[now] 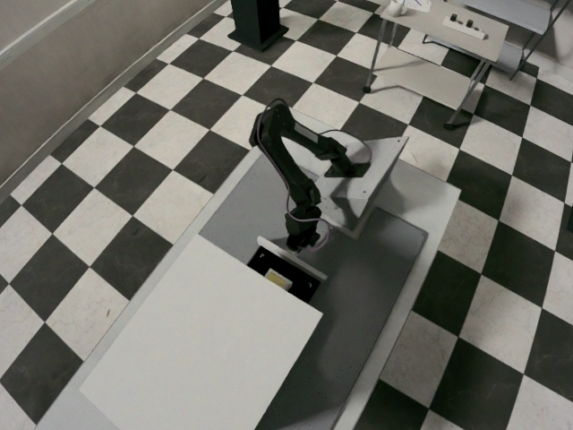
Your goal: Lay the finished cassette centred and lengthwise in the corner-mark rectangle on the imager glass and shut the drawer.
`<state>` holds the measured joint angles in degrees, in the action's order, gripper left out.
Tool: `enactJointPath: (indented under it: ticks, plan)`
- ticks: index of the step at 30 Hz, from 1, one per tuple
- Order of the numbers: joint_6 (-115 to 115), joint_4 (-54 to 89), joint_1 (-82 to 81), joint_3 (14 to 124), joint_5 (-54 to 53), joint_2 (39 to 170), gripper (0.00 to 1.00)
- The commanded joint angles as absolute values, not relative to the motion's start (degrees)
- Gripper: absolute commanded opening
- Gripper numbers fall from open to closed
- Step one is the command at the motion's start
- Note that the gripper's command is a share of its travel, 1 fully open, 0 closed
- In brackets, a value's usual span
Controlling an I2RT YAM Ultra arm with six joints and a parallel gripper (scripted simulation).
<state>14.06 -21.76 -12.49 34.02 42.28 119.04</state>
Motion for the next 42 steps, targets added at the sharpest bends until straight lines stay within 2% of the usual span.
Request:
enactJointPath:
  ticks: [1, 27, 42]
  plan:
    - [16.4, -25.8, -11.8, 36.7, 41.1, 120.8, 0.00]
    - [17.7, -22.8, -10.9, 44.3, 40.5, 124.5, 0.00]
    - [17.7, -22.8, -11.0, 44.5, 40.4, 124.6, 0.00]
